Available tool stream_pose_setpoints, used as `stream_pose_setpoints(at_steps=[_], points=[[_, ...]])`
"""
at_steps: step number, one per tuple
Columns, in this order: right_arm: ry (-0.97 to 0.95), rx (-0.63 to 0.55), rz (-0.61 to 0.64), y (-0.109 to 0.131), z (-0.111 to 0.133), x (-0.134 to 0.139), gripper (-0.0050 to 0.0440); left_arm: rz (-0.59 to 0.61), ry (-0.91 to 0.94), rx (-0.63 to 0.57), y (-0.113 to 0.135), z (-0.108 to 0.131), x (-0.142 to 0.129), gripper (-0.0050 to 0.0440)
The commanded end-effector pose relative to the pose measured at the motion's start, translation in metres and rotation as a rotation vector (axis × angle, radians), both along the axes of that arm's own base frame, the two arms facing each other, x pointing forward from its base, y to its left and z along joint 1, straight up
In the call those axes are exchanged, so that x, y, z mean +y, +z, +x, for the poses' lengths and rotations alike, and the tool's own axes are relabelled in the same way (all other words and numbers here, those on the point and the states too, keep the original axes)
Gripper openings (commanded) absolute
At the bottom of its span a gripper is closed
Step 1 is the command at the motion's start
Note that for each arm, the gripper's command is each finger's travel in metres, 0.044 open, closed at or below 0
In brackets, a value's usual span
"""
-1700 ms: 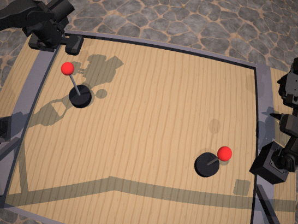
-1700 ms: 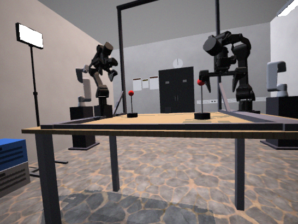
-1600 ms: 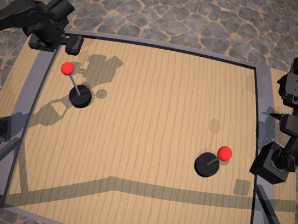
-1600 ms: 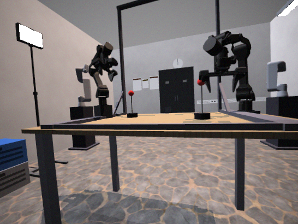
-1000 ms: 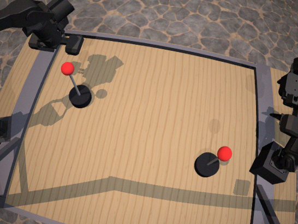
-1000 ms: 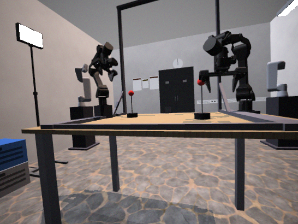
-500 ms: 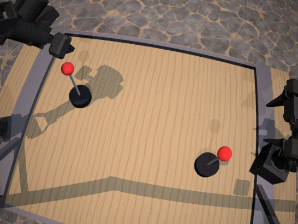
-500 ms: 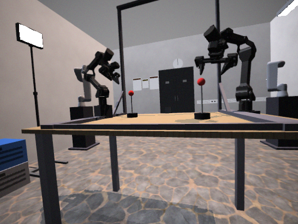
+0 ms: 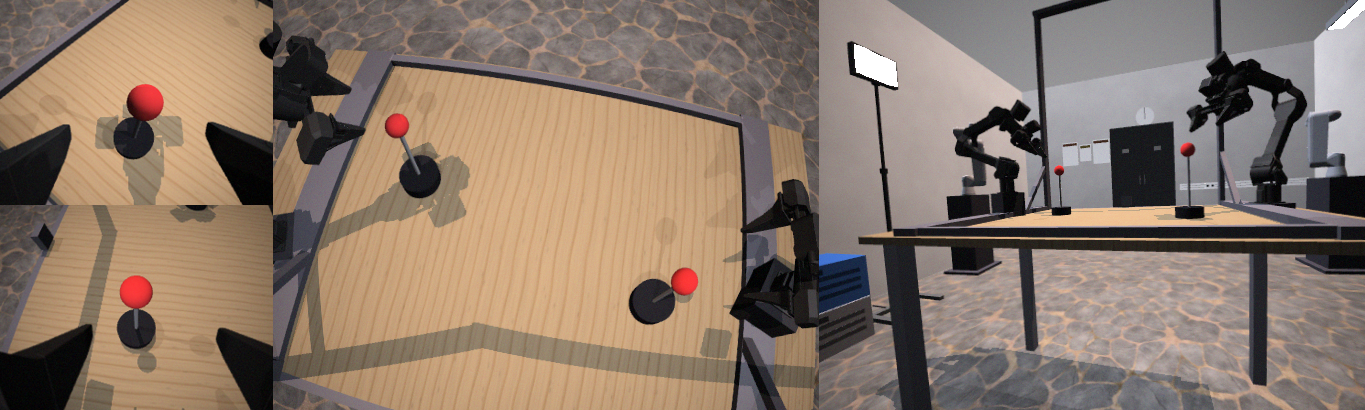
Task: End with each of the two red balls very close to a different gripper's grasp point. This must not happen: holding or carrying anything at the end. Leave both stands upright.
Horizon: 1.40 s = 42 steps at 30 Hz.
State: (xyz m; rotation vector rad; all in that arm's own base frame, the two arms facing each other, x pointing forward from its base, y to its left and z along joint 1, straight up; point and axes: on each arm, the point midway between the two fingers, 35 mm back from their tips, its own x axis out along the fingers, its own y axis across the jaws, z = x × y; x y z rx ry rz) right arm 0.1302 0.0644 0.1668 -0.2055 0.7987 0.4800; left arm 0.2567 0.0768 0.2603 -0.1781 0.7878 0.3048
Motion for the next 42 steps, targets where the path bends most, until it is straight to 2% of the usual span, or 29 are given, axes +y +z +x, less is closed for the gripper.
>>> stream_pose_setpoints(at_steps=[1, 22, 42], points=[[0.012, -0.024, 0.005, -0.001, -0.001, 0.008, 0.0440, 0.032, -0.057, -0.011, 0.002, -0.009, -0.009, 0.0440], [0.036, -0.035, 0.018, 0.001, -0.003, 0.013, 0.0440, 0.051, -0.086, -0.012, 0.000, -0.013, -0.014, 0.0440], [0.036, -0.024, 0.012, -0.032, 0.022, 0.028, 0.0440, 0.049, -0.084, -0.004, -0.031, 0.017, -0.005, 0.0440]])
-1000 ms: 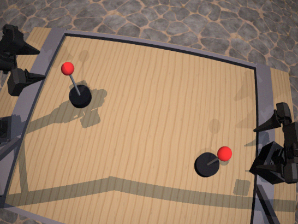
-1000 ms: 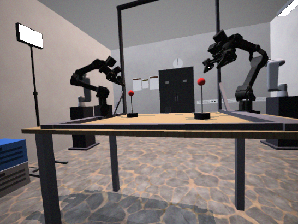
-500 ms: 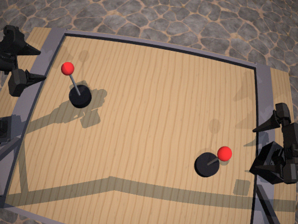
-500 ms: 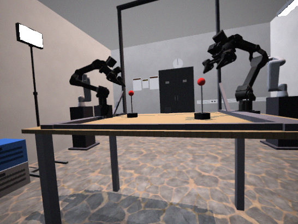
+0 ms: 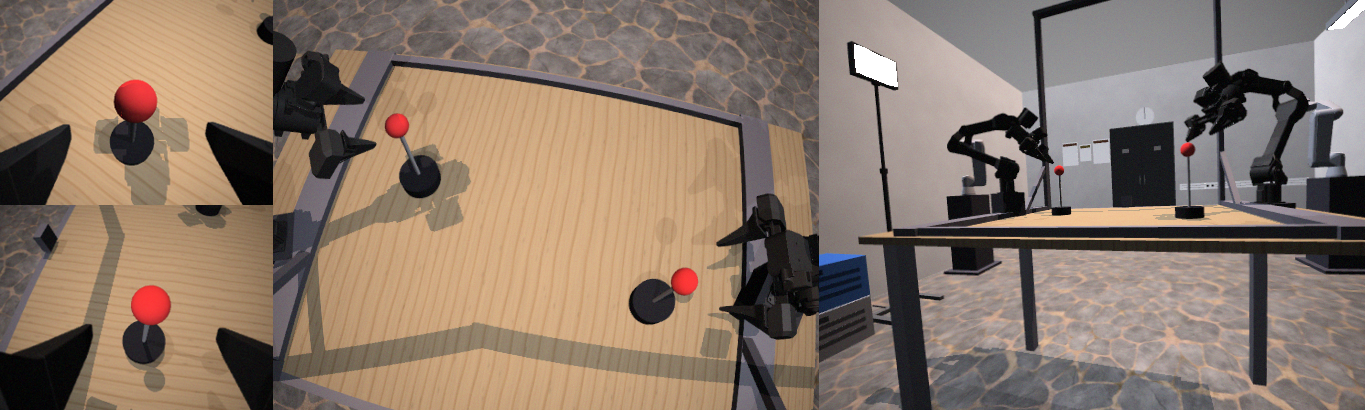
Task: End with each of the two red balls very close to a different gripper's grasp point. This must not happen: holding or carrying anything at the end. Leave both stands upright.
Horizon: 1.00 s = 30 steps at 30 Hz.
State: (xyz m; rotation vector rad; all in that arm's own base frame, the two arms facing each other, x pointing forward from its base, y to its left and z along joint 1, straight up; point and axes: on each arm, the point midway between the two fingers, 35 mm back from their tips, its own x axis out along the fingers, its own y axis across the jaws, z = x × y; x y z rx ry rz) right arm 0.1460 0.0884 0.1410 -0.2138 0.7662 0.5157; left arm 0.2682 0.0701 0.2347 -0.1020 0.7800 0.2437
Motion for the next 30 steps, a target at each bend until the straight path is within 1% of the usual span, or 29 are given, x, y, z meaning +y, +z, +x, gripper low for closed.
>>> stream_pose_setpoints(at_steps=[1, 7, 9, 22, 30], points=[[-0.001, 0.003, -0.002, -0.009, 0.008, 0.005, 0.0440, 0.002, -0.001, 0.001, -0.008, 0.008, 0.003, 0.0440], [-0.001, 0.002, -0.002, -0.018, 0.016, 0.010, 0.0440, 0.003, -0.001, 0.000, -0.019, 0.019, 0.006, 0.0440], [-0.001, 0.002, -0.002, -0.018, 0.016, 0.010, 0.0440, 0.003, -0.001, 0.000, -0.019, 0.019, 0.006, 0.0440], [-0.001, 0.001, -0.001, -0.041, 0.036, 0.022, 0.0440, 0.003, -0.002, -0.002, -0.044, 0.044, 0.012, 0.0440], [-0.001, 0.001, -0.001, -0.051, 0.045, 0.027, 0.0440, 0.003, -0.002, -0.002, -0.054, 0.053, 0.015, 0.0440]])
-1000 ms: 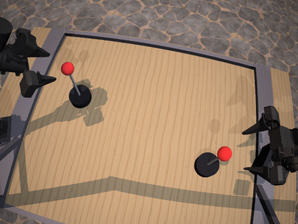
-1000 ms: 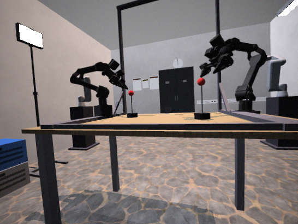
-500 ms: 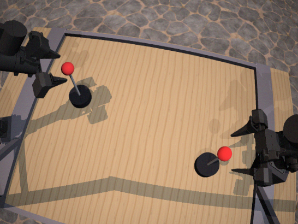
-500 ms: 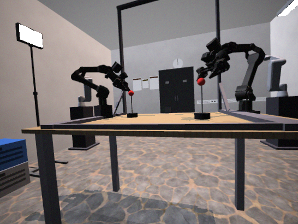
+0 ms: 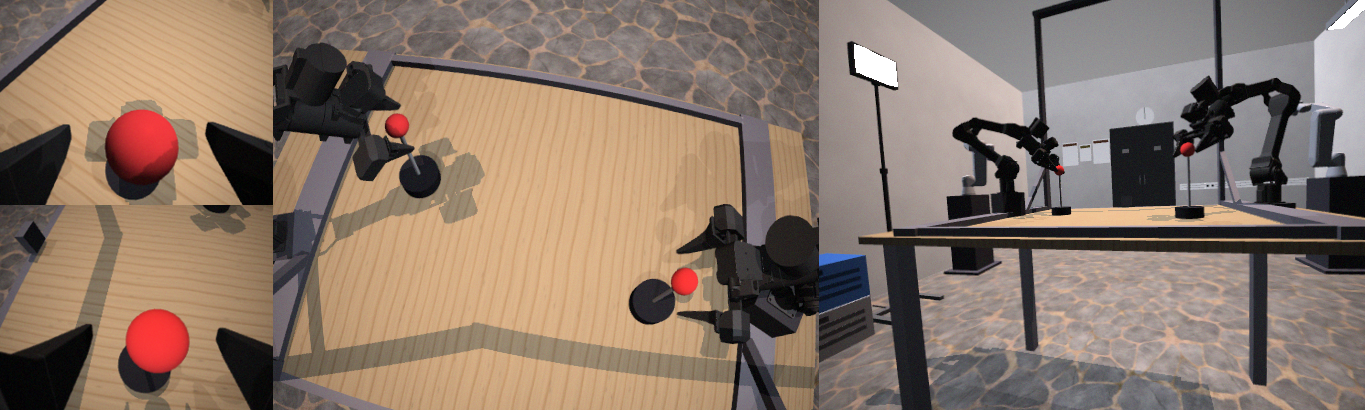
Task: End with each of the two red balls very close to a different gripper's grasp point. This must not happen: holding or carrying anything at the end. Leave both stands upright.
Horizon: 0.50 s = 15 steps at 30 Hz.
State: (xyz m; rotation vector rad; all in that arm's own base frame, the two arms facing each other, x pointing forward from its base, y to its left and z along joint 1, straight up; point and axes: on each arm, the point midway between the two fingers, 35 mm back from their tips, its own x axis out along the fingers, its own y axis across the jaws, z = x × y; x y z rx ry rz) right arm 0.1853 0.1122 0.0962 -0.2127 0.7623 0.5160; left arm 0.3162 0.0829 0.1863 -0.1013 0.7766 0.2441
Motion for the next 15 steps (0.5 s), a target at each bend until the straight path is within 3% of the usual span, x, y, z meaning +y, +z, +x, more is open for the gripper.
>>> stream_pose_setpoints(at_steps=[1, 15], points=[[-0.001, 0.004, -0.003, -0.008, 0.006, 0.003, 0.0440, 0.001, -0.002, 0.001, -0.007, 0.006, 0.002, 0.0440], [-0.001, -0.005, 0.003, -0.013, 0.016, 0.009, 0.0440, 0.005, -0.001, -0.016, -0.005, 0.012, 0.004, 0.0440]])
